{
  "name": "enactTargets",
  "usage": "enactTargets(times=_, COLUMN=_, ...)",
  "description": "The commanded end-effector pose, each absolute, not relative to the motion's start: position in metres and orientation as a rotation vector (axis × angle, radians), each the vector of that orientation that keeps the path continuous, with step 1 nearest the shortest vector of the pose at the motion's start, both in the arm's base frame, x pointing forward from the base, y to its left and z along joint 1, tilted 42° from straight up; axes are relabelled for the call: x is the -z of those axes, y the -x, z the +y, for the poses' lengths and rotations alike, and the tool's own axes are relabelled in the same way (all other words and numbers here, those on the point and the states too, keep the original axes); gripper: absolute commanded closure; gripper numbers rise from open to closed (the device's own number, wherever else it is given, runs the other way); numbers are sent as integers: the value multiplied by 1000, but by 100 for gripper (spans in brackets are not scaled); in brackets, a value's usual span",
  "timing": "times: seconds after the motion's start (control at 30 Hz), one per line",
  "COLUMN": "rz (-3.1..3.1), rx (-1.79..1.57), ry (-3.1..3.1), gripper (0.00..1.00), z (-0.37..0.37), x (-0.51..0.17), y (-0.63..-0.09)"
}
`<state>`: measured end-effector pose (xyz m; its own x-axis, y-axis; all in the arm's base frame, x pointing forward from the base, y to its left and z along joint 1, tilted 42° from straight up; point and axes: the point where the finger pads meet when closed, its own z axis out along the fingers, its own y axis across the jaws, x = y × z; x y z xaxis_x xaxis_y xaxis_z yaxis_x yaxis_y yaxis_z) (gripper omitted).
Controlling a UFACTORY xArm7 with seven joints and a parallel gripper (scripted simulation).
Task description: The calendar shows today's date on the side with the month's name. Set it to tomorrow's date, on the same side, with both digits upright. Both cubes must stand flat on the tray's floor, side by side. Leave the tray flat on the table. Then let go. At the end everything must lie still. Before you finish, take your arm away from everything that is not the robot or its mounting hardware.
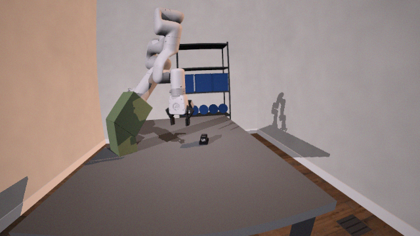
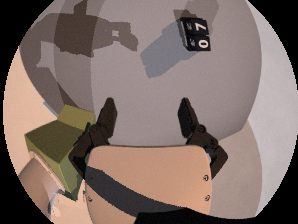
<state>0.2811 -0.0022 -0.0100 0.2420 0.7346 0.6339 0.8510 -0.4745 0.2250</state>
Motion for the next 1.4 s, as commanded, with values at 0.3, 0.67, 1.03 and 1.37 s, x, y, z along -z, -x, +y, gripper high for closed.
enactTargets(times=0.3, rz=-1509, rx=1054, ry=2345, gripper=0, z=18, x=41, y=-301)
enactTargets(times=0.67, rz=-1509, rx=1054, ry=2345, gripper=0, z=27, x=56, y=-310)
enactTargets(times=1.03, rz=-1509, rx=1054, ry=2345, gripper=0, z=36, x=69, y=-318)
enactTargets(times=1.37, rz=-1509, rx=1054, ry=2345, gripper=0, z=44, x=81, y=-326)
